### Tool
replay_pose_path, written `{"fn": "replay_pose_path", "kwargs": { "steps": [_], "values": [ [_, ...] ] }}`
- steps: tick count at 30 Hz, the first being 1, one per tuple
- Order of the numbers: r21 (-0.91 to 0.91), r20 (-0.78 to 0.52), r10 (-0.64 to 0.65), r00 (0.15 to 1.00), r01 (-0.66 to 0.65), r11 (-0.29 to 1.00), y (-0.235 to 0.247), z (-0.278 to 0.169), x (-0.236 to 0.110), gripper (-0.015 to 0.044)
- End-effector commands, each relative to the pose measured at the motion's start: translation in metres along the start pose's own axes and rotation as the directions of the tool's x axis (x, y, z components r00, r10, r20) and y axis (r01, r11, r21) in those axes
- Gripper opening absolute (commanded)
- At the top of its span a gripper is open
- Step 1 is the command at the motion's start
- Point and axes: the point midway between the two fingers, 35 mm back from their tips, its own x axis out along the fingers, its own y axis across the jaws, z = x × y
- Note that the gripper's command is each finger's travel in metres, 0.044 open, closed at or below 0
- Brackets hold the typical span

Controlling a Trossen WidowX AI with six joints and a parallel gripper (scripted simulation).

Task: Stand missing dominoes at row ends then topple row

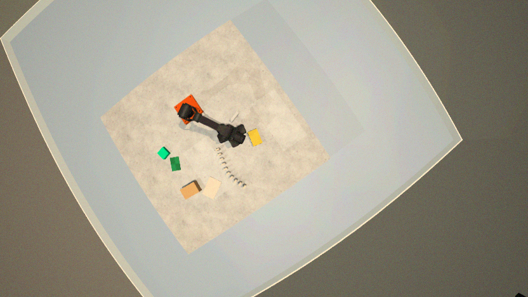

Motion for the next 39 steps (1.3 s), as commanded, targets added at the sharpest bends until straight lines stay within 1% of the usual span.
{"fn": "replay_pose_path", "kwargs": {
  "steps": [1, 3, 13, 15, 21, 23, 31, 33, 36, 39],
  "values": [
    [0.005, -0.001, -0.004, 1.0, 0.005, 1.0, -0.001, -0.001, 0.002, 0.0151],
    [0.005, -0.001, -0.004, 1.0, 0.005, 1.0, -0.001, -0.001, 0.002, 0.0107],
    [0.005, -0.001, -0.004, 1.0, 0.004, 1.0, -0.001, 0.0, -0.001, 0.0107],
    [0.004, -0.001, -0.004, 1.0, 0.004, 1.0, 0.002, 0.003, -0.02, 0.0107],
    [0.001, -0.001, -0.001, 1.0, 0.001, 1.0, 0.003, 0.003, -0.111, 0.0107],
    [0.0, -0.001, -0.001, 1.0, 0.001, 1.0, 0.001, 0.0, -0.131, 0.0107],
    [0.0, -0.001, -0.001, 1.0, 0.001, 1.0, -0.003, 0.001, -0.134, 0.0107],
    [0.001, 0.0, -0.003, 1.0, 0.003, 1.0, -0.026, 0.008, -0.135, 0.0107],
    [0.003, 0.001, -0.009, 1.0, 0.009, 1.0, -0.08, 0.018, -0.136, 0.0107],
    [0.004, 0.001, -0.014, 1.0, 0.014, 1.0, -0.128, 0.017, -0.135, 0.0107]
  ]
}}
